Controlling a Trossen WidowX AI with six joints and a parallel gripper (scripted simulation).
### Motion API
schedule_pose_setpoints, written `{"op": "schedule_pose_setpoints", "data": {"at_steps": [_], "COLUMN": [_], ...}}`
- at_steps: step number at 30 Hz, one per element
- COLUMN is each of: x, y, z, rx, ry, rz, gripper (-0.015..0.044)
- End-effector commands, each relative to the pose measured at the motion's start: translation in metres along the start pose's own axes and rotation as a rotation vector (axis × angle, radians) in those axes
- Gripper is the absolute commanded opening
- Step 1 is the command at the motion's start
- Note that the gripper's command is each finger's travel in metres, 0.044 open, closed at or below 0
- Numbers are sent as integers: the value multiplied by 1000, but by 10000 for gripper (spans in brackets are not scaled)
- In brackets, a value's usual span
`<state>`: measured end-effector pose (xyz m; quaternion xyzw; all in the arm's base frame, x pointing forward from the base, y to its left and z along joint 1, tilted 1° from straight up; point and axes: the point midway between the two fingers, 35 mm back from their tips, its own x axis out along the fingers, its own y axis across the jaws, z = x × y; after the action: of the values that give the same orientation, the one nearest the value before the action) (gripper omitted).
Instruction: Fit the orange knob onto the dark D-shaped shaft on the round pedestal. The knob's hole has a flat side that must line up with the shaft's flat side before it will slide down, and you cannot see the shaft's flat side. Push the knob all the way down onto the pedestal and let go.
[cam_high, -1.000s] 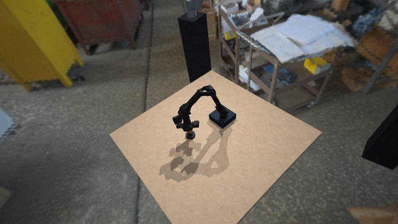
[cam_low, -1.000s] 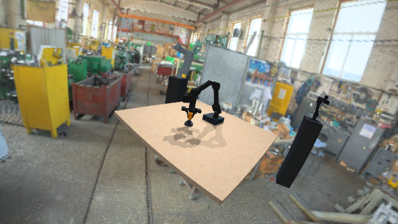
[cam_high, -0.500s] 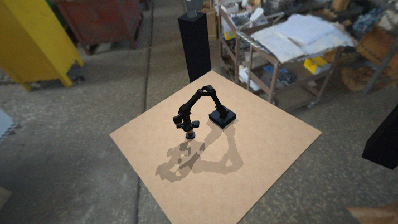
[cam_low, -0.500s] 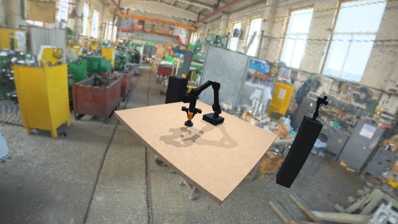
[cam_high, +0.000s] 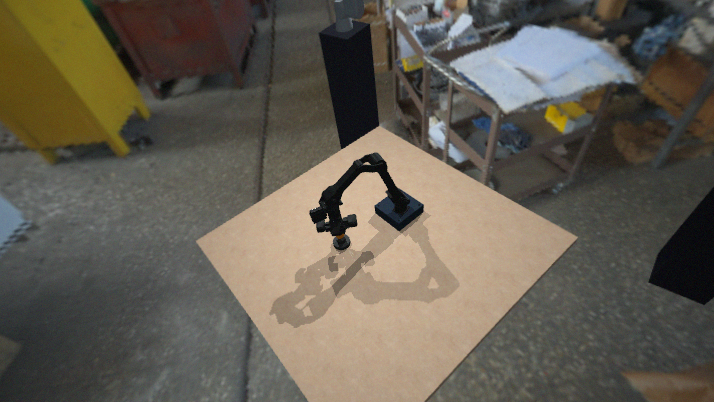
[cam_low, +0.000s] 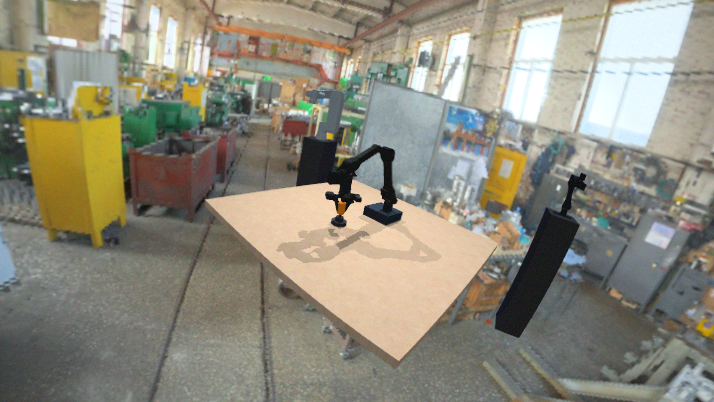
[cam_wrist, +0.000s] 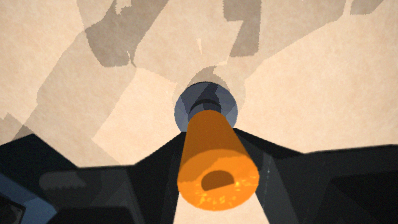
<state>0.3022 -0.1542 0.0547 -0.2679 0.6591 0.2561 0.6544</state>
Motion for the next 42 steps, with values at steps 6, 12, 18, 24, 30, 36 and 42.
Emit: {"op": "schedule_pose_setpoints", "data": {"at_steps": [6,12,18,24,30,36,42], "x": [2,3,0,-3,-2,2,2], "y": [-5,-7,-6,-5,-2,1,0], "z": [1,2,2,1,0,0,0], "rx": [-64,-64,-64,-117,-273,-273,-273], "ry": [-2,-2,-2,-1,-1,-1,-1], "rz": [-11,-11,-11,-11,-11,-10,-10], "gripper": [0,0,0,0,0,0,0]}}
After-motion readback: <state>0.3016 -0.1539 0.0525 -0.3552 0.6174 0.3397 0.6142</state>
